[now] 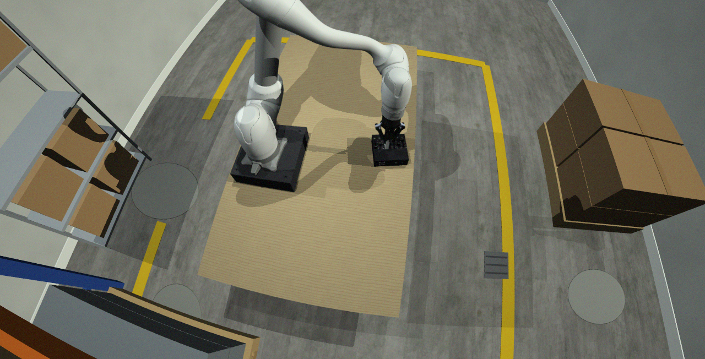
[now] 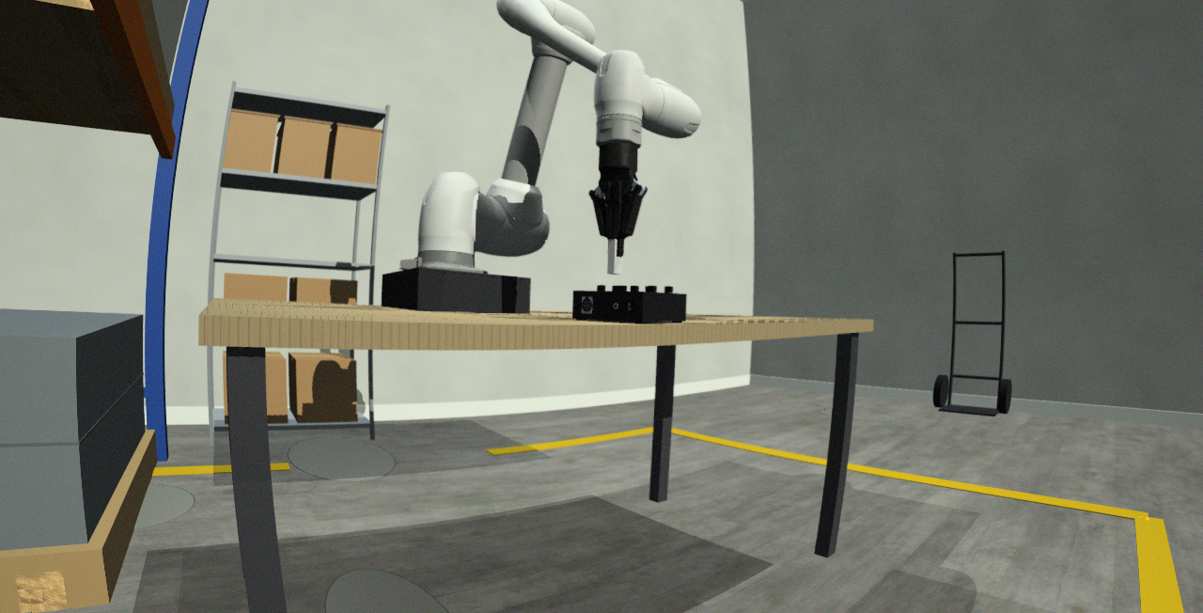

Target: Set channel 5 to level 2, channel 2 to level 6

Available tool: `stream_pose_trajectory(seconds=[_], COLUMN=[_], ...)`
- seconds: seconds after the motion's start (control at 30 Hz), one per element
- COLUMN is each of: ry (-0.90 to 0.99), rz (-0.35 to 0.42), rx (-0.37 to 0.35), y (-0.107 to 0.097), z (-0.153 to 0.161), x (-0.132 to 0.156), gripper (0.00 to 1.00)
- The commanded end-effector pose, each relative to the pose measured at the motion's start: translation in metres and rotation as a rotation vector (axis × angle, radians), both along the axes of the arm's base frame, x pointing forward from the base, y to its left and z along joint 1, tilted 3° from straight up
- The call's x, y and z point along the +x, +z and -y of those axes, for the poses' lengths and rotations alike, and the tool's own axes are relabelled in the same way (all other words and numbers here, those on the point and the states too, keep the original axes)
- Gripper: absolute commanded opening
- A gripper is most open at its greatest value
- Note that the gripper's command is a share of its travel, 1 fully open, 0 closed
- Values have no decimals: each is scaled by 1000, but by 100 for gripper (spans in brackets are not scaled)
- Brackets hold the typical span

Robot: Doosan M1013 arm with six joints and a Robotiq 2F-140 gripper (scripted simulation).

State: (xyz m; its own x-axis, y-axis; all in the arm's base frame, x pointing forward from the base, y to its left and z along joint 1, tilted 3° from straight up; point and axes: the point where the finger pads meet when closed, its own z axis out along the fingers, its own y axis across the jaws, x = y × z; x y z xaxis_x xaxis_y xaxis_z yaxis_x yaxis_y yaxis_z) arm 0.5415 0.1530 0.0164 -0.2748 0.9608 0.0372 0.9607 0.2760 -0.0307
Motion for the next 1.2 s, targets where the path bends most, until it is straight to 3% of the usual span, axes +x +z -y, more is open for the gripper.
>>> stream_pose_trajectory(seconds=[0.0, 1.17], ry=[0, 0], rz=[0, 0], rx=[0, 0], y=[-2, -15], z=[0, -1], x=[0, -1], gripper=[10, 10])
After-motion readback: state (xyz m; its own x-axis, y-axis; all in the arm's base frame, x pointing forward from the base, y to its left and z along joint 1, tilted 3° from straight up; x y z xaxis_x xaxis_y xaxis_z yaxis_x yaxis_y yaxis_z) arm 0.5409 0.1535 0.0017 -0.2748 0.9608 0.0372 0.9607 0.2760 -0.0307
